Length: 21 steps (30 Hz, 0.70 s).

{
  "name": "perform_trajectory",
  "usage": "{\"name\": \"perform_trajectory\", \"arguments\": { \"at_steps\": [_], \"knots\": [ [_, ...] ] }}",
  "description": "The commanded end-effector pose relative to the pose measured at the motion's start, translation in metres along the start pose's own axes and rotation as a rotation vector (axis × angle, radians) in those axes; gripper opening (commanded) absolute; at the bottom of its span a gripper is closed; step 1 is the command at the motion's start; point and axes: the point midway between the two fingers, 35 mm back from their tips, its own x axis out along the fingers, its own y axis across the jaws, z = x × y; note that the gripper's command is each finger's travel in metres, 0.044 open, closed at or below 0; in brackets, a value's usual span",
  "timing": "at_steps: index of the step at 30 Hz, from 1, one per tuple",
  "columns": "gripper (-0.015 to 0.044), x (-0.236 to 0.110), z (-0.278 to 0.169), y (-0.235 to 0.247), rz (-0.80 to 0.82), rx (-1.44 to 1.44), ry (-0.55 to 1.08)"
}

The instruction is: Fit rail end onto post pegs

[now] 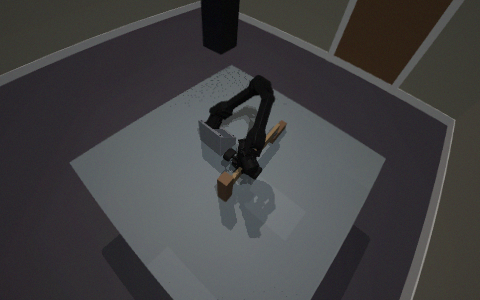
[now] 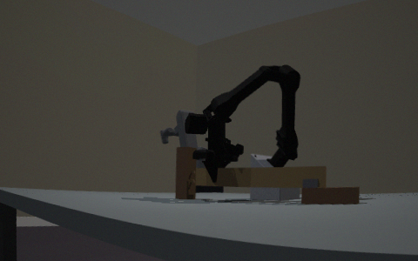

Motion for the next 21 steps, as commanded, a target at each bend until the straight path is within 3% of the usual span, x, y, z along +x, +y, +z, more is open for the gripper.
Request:
{"name": "perform_trajectory", "arguments": {
  "at_steps": [1, 21],
  "knots": [
    [0.0000, -0.0023, -0.0040, -0.0020, -0.008, -0.001, 0.007],
    [0.0000, -0.0031, -0.0097, -0.0019, -0.008, -0.001, 0.007]
  ]
}}
